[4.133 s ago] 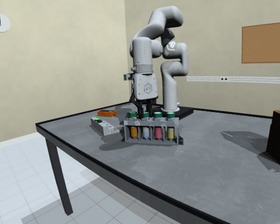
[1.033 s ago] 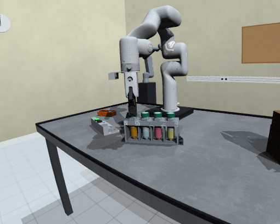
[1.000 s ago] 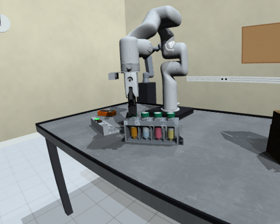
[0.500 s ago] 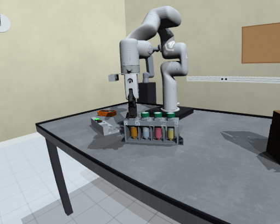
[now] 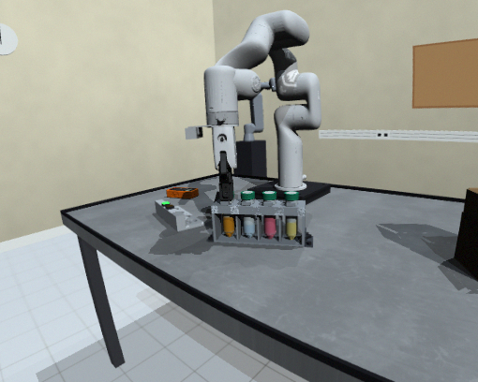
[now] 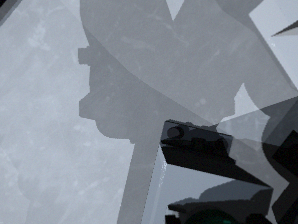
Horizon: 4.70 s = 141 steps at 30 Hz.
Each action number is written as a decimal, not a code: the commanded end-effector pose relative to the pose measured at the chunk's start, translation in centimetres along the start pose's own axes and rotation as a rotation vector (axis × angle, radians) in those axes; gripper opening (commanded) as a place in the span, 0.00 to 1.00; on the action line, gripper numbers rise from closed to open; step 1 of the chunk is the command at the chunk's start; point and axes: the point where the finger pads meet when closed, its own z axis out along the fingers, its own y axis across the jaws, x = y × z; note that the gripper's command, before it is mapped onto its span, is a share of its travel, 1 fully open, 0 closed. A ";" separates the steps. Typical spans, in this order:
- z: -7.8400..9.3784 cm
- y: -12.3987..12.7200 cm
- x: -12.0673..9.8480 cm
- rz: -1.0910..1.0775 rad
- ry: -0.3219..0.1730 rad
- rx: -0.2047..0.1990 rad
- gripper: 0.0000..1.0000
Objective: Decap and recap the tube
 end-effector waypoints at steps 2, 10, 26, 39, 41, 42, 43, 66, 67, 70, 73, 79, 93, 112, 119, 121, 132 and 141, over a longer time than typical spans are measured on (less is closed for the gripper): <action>-0.2 -0.2 0.1 0.020 0.003 0.006 0.00; -0.2 -0.2 0.1 0.180 0.003 0.006 0.00; -0.2 -0.2 0.1 0.460 0.002 0.006 0.00; -0.2 -0.2 0.1 0.489 0.002 0.006 0.46; -0.2 -0.2 0.1 0.489 0.002 0.006 0.46; -0.2 -0.2 0.1 0.489 0.002 0.006 0.46; -0.2 -0.2 0.1 0.489 0.002 0.006 0.46; -4.7 2.3 -0.1 0.676 0.001 0.006 0.00; -4.7 3.2 -0.1 0.676 0.001 0.006 0.00; -4.7 5.1 -0.3 0.676 0.001 0.006 0.00; -4.7 5.8 -0.3 0.676 0.001 0.006 0.00; -3.7 8.1 -0.5 0.676 0.002 0.006 0.00; 0.2 16.9 -1.1 0.676 0.003 0.005 0.00; 2.6 18.1 -1.2 0.676 0.003 0.005 0.00; 2.6 18.1 -1.2 0.676 0.003 0.005 0.00; 2.6 18.1 -1.2 0.676 0.003 0.005 0.00; 2.8 18.1 -1.2 0.676 0.003 0.005 0.00; 3.1 18.1 -1.2 0.676 0.003 0.005 0.00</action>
